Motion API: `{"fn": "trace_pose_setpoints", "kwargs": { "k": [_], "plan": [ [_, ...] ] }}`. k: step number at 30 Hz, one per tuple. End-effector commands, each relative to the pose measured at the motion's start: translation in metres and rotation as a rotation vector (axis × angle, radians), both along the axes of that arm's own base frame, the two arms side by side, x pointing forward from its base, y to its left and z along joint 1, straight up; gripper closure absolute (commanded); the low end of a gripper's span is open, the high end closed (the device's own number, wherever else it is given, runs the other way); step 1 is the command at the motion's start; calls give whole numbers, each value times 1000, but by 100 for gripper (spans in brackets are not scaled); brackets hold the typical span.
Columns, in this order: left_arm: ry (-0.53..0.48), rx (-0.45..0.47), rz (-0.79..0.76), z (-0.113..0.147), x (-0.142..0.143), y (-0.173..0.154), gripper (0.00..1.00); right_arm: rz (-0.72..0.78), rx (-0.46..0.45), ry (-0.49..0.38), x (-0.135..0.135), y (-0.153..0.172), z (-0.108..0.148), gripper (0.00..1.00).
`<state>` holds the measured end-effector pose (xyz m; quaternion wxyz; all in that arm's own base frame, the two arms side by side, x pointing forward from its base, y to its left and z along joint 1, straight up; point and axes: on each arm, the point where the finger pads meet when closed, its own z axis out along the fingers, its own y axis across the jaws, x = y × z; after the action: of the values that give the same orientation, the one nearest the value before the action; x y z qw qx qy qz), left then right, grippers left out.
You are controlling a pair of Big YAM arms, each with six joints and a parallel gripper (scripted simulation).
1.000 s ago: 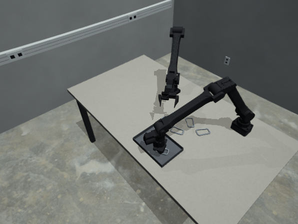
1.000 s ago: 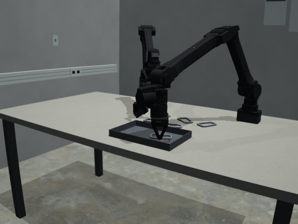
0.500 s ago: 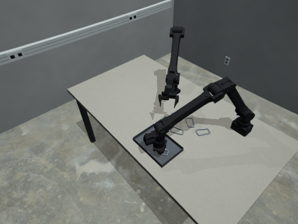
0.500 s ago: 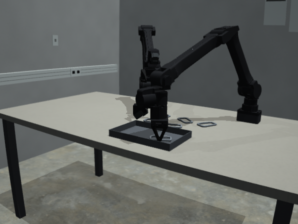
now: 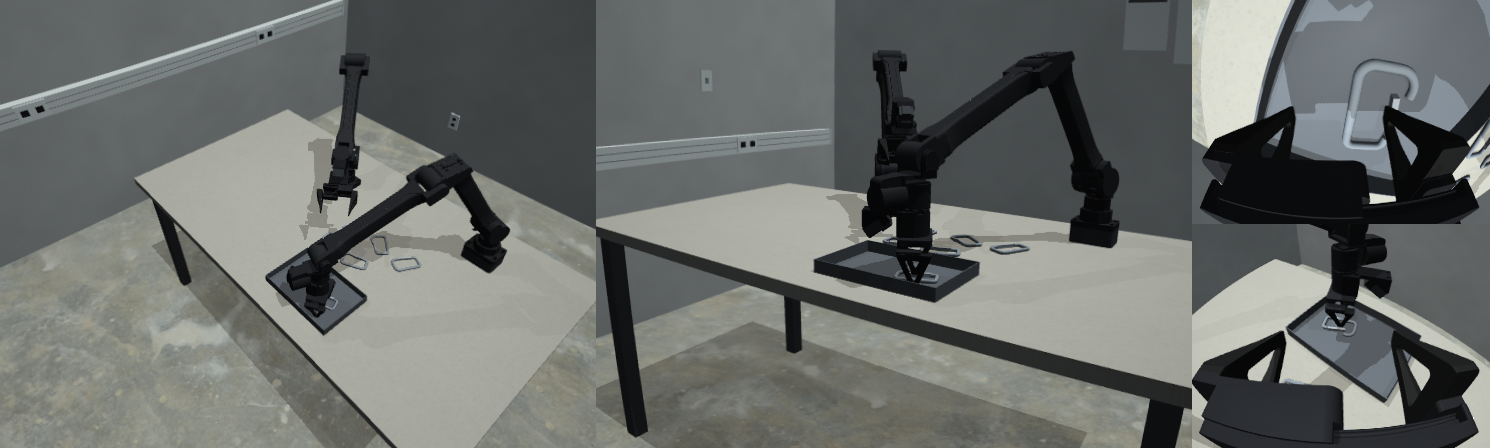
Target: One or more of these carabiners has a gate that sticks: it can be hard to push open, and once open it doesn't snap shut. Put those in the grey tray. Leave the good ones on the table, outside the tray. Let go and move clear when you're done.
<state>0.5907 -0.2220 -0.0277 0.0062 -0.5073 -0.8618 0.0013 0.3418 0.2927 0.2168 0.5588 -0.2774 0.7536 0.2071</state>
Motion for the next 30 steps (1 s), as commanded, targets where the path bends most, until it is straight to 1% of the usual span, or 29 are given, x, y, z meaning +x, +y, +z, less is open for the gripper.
{"fn": "trace_pose_setpoints", "kwargs": {
  "k": [1, 10, 13, 18, 19, 20, 21, 22, 25, 27, 28, 30],
  "plan": [
    [-79, -29, -5, 44, 16, -16, 18, 4, 12, -17, 1, 2, 7, 0],
    [-97, -37, 2, 62, 16, -17, 18, 4, 12, -17, 1, 2, 7, 0],
    [-95, -36, 2, 63, 16, -17, 18, 4, 12, -17, 1, 2, 7, 0],
    [-95, -36, 4, 77, 15, -15, 18, 4, 12, -17, 1, 2, 7, 0],
    [-95, -36, 4, 77, 15, -15, 18, 4, 12, -17, 1, 2, 7, 0],
    [-73, -27, 5, 63, 19, -5, 18, 4, 12, -17, 1, 2, 7, 0],
    [-74, -26, -1, 66, 23, -1, 18, 4, 12, -17, 1, 2, 7, 0],
    [-97, -34, -1, 87, 25, -1, 18, 4, 12, -17, 1, 2, 7, 0],
    [-97, -33, -1, 108, 24, 0, 18, 4, 12, -17, 1, 2, 7, 0],
    [-97, -34, -10, 120, 21, -6, 18, 4, 12, -17, 1, 2, 7, 0],
    [-44, -14, -12, 92, 9, -3, 18, 4, 12, -17, 1, 2, 7, 0],
    [-44, -14, -12, 92, 9, -3, 18, 4, 12, -17, 1, 2, 7, 0]
  ]
}}
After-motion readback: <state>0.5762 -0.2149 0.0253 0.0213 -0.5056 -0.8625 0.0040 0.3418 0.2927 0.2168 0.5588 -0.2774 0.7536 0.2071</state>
